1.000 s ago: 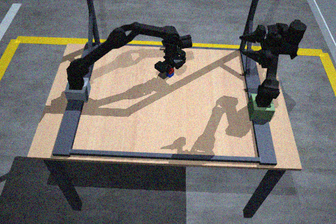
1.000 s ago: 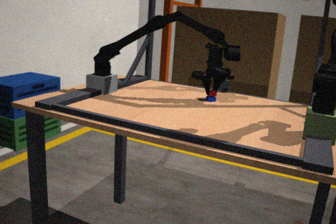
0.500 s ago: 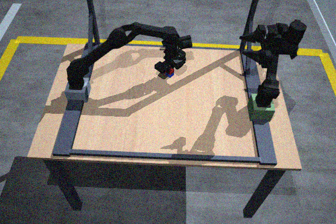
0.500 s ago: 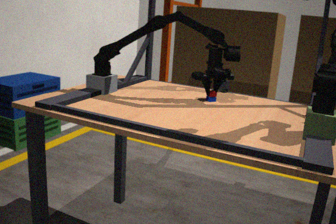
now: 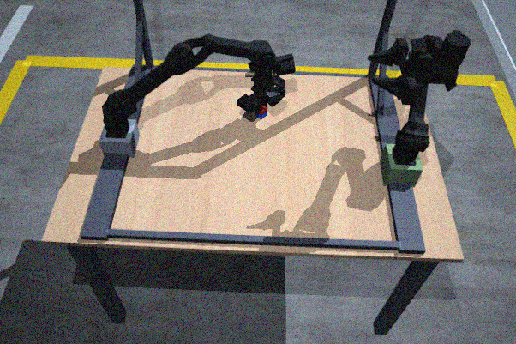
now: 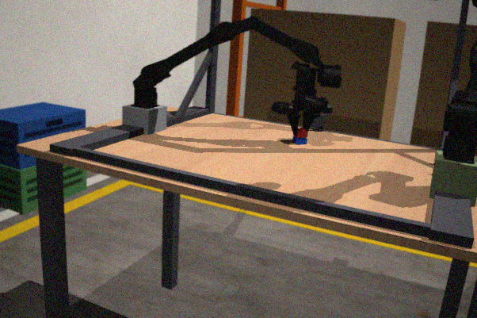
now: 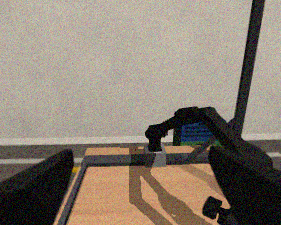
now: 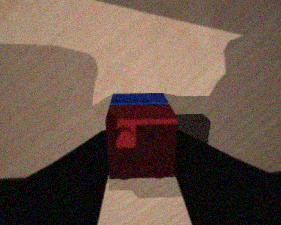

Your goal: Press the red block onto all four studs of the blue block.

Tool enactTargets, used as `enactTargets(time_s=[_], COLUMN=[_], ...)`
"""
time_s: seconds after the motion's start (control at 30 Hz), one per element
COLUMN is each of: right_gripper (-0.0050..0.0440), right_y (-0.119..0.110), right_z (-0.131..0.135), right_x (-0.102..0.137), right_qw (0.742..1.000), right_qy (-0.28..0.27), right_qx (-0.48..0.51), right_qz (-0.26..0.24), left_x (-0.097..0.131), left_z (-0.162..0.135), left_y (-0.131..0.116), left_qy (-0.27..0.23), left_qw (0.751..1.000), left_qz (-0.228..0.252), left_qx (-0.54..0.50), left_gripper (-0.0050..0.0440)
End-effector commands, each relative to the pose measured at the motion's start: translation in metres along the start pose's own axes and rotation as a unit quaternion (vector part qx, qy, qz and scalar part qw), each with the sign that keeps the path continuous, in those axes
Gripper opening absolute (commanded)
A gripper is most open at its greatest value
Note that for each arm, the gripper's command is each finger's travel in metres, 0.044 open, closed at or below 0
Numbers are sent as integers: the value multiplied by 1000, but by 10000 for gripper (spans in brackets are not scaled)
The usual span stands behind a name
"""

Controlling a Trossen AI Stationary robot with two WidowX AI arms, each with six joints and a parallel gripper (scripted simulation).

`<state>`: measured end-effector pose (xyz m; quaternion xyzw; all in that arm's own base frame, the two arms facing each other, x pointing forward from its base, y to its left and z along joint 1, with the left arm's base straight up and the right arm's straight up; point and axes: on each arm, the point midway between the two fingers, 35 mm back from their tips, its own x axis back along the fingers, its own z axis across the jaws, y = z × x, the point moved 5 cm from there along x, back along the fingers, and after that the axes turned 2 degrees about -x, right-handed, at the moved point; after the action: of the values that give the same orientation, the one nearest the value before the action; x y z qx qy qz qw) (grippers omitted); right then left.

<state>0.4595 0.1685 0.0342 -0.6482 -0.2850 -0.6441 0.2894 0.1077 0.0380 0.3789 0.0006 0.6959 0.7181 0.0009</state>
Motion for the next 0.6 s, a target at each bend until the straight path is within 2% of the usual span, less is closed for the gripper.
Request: enactTargets(time_s=[0.0, 0.57], right_gripper=[-50, -50], right_y=[1, 1], right_z=[5, 4], right_x=[17, 14], right_qw=[1000, 1000], right_qy=[19, 14], right_qx=[0, 1], right_qz=[-11, -9], left_x=[0, 0], left_z=[2, 2], left_y=[2, 2], left_qy=[0, 0], left_qw=[1000, 1000], left_qz=[0, 0], left_qx=[-2, -2], left_gripper=[400, 400])
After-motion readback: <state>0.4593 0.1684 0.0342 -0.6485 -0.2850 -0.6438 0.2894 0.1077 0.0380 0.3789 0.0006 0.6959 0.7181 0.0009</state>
